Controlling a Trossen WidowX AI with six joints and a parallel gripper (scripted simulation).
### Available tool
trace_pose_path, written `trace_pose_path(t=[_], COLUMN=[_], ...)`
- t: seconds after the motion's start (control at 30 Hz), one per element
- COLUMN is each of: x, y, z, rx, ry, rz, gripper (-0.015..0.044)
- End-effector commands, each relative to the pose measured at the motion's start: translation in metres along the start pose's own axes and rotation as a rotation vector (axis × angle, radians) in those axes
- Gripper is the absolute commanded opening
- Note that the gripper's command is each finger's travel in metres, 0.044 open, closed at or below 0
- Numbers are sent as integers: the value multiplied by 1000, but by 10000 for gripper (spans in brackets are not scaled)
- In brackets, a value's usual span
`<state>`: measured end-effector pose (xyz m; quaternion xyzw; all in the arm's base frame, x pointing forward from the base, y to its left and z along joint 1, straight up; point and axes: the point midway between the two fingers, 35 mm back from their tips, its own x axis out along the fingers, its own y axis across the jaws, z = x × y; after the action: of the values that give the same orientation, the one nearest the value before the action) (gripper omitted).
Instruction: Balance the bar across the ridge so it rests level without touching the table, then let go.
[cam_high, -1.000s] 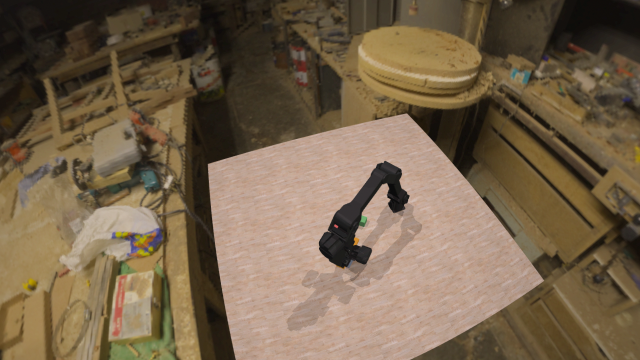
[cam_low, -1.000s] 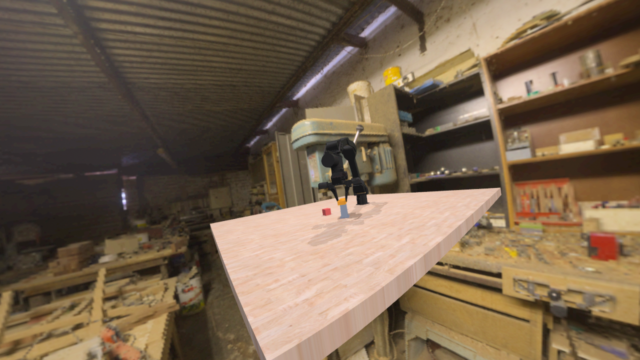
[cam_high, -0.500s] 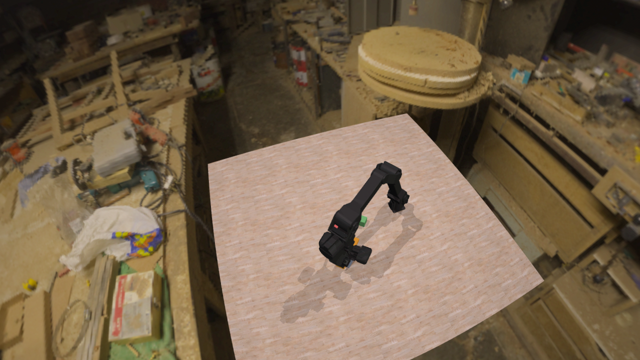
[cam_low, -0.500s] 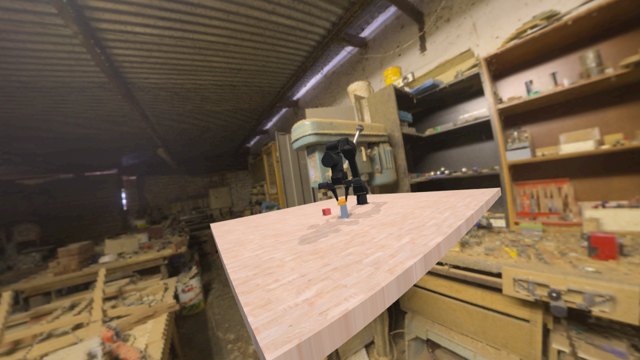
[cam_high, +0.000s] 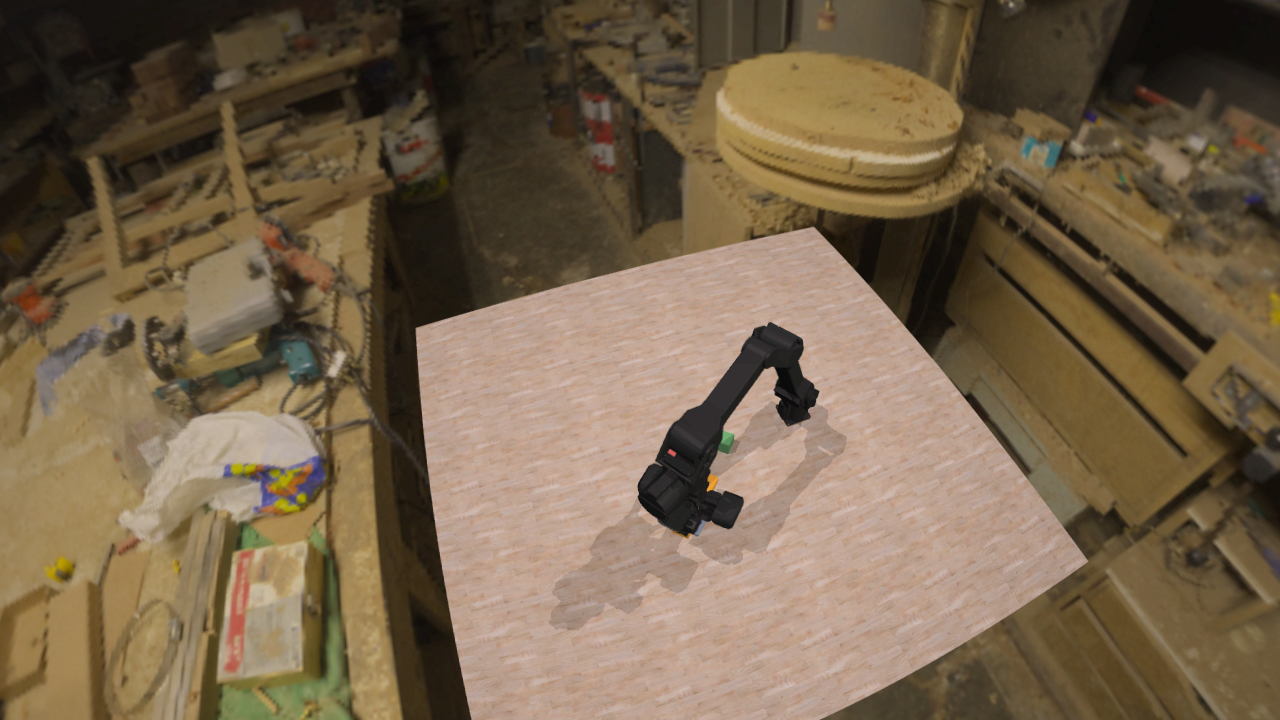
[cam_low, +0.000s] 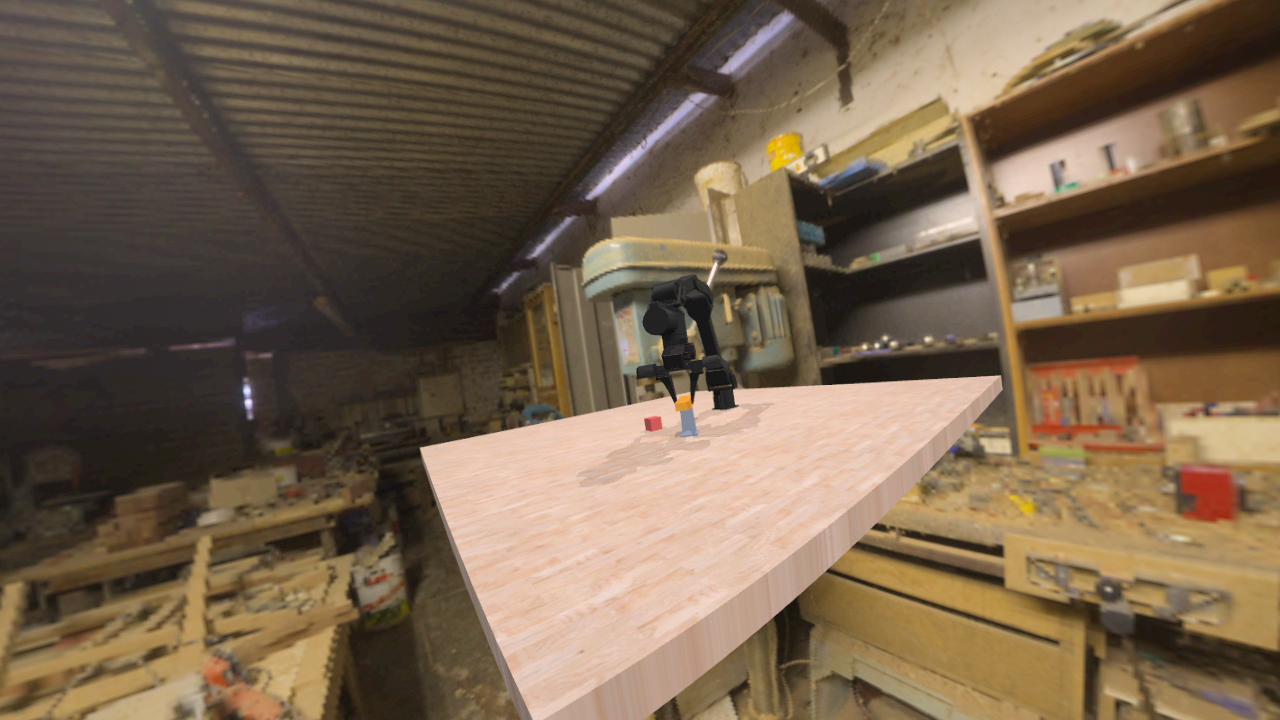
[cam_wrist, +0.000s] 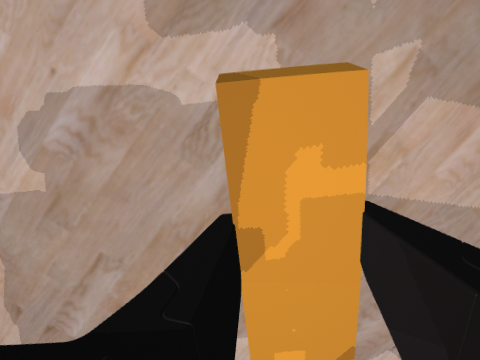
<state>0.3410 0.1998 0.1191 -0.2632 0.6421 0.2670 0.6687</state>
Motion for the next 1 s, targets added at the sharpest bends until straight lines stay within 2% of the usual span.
trace_pose_path(t=[0.0,0.5,0.7,0.97], x=[0,0,0,0], y=[0,0,0,0], z=[0,0,0,0], rx=[0,0,0,0], ry=[0,0,0,0], rz=[0,0,0,0], gripper=[0,0,157,167])
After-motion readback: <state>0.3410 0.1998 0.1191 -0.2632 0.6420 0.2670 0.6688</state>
